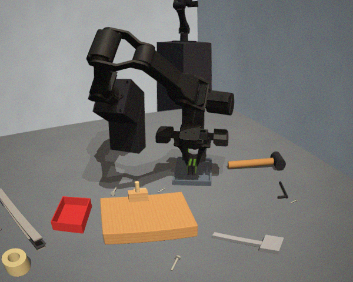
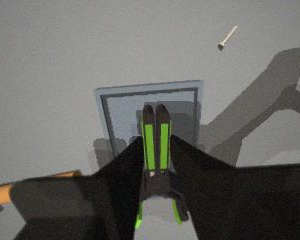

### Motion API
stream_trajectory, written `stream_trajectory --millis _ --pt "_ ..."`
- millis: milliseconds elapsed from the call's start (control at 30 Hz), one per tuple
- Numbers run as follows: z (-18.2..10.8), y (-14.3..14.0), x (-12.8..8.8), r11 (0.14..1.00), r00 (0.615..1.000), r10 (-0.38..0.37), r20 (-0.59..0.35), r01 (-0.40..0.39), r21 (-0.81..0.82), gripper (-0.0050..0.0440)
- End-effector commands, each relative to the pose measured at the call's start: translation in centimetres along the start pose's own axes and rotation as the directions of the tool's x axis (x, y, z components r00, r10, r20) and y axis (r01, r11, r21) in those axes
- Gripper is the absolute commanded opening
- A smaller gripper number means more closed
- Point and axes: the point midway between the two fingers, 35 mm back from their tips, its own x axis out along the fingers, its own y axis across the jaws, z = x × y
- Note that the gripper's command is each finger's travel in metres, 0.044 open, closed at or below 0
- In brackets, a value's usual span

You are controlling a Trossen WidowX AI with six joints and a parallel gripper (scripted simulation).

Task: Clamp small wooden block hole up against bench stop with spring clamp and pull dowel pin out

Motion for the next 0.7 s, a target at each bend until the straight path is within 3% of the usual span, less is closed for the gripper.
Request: stream_trajectory --millis 0,667 --pt "0.0 0.3 -0.4 1.0 1.0 0.01 -0.005 -0.01 0.006 0.0" --pt "-0.2 0.4 -1.5 1.0 1.0 0.011 -0.01 -0.011 0.005 0.0"
